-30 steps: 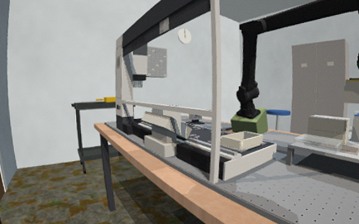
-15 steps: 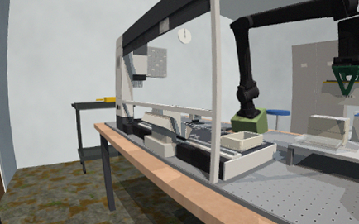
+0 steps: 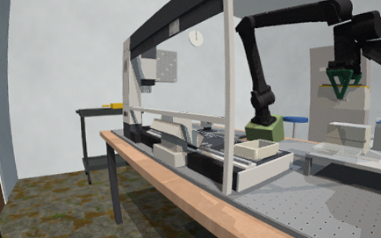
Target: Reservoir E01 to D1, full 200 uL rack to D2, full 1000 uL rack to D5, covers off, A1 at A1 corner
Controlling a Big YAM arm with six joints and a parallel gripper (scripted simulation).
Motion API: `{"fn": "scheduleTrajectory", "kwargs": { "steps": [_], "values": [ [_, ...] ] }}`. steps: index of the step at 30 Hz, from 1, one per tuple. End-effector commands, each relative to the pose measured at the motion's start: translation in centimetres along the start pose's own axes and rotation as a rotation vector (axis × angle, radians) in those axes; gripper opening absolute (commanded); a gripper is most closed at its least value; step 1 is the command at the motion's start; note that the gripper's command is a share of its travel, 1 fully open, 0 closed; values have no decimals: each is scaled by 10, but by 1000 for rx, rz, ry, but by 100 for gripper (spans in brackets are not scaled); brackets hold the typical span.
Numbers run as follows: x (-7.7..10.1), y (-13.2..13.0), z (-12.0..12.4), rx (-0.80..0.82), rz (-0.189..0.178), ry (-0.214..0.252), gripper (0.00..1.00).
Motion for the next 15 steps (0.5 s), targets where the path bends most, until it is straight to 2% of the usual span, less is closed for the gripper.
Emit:
{"fn": "scheduleTrajectory", "kwargs": {
  "steps": [1, 12, 15],
  "values": [
    [20, -12, 16, -13, 20, -52, 0],
    [17, -9, 71, -12, 20, -50, 0],
    [20, -1, 71, 7, 20, -59, 0]
  ]
}}
Point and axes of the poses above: the point where the finger pads meet when closed, its own x axis back along the fingers, its own y axis across the jaws, z = x × y, the point moved 7 cm from there along x, back along the fingers, and after that the axes turned 4 degrees about x, right-handed, at the moved point
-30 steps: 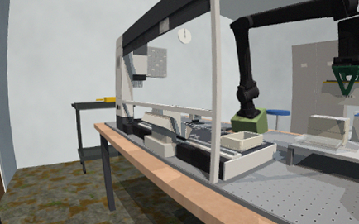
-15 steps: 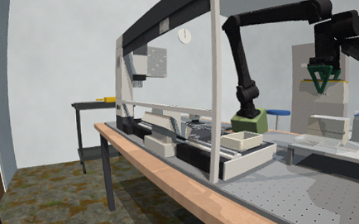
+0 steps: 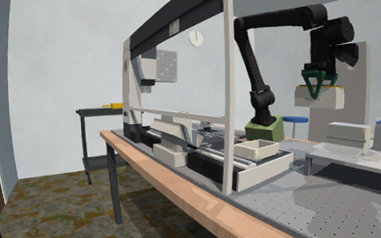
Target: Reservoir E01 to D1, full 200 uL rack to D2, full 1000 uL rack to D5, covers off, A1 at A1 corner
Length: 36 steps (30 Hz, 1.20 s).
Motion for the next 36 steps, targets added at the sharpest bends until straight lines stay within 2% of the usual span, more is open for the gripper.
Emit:
{"fn": "scheduleTrajectory", "kwargs": {
  "steps": [1, 14, 16, 17, 18, 20, 30, 31, 33, 34, 36],
  "values": [
    [19, -7, 8, 2, 20, -57, 0],
    [15, -5, 74, 1, 20, -49, 0],
    [15, -5, 74, 1, 20, -49, 0],
    [27, -9, 72, -1, 34, -78, 0],
    [14, -4, 83, 1, 21, -50, 0],
    [15, -1, 85, 11, 16, -40, 0],
    [15, 53, 81, 10, 12, -40, 0],
    [35, 41, 71, -12, 30, -91, 0],
    [35, 41, 71, -12, 30, -91, 0],
    [28, 35, 74, -38, 34, -84, 0],
    [21, 39, 77, -29, 26, -64, 0]
  ]
}}
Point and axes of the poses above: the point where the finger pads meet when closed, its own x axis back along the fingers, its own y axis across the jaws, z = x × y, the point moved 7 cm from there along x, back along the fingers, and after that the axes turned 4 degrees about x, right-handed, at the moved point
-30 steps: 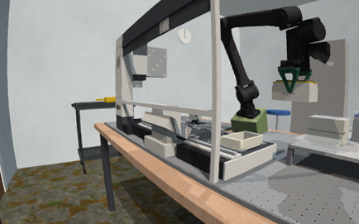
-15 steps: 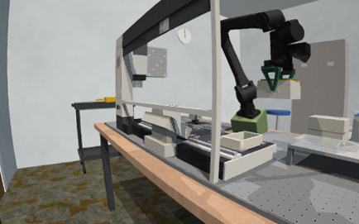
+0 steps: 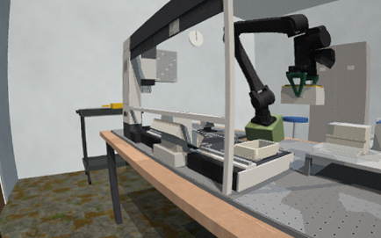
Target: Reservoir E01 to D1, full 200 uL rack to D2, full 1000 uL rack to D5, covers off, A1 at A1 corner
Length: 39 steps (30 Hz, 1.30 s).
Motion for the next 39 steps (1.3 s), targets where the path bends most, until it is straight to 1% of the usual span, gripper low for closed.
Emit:
{"fn": "scheduleTrajectory", "kwargs": {
  "steps": [1, 4, 12, 14, 29, 31, 39],
  "values": [
    [14, -14, -3, -63, 23, -38, 0],
    [16, -6, -7, -97, 17, -48, 0],
    [15, -8, -6, -265, 15, -46, 0],
    [15, -8, -6, -265, 15, -46, 0],
    [15, -9, -6, -565, 8, -48, 0],
    [15, -9, -6, -565, 8, -48, 0],
    [15, -9, -6, -725, 5, -49, 0]
  ]
}}
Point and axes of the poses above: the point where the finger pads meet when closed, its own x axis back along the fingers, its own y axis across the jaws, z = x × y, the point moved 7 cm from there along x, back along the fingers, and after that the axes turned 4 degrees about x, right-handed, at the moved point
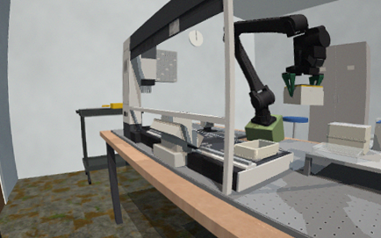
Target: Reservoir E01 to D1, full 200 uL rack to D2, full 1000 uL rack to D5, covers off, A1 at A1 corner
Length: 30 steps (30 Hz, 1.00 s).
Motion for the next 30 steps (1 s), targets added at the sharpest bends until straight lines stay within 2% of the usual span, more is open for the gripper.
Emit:
{"fn": "scheduleTrajectory", "kwargs": {
  "steps": [1, 5, 9, 30],
  "values": [
    [16, -1, -10, -124, -14, -49, 0],
    [16, -1, -10, -204, -16, -48, 0],
    [16, -1, -10, -204, -16, -48, 0],
    [16, -1, -9, -584, -24, -44, 0]
  ]
}}
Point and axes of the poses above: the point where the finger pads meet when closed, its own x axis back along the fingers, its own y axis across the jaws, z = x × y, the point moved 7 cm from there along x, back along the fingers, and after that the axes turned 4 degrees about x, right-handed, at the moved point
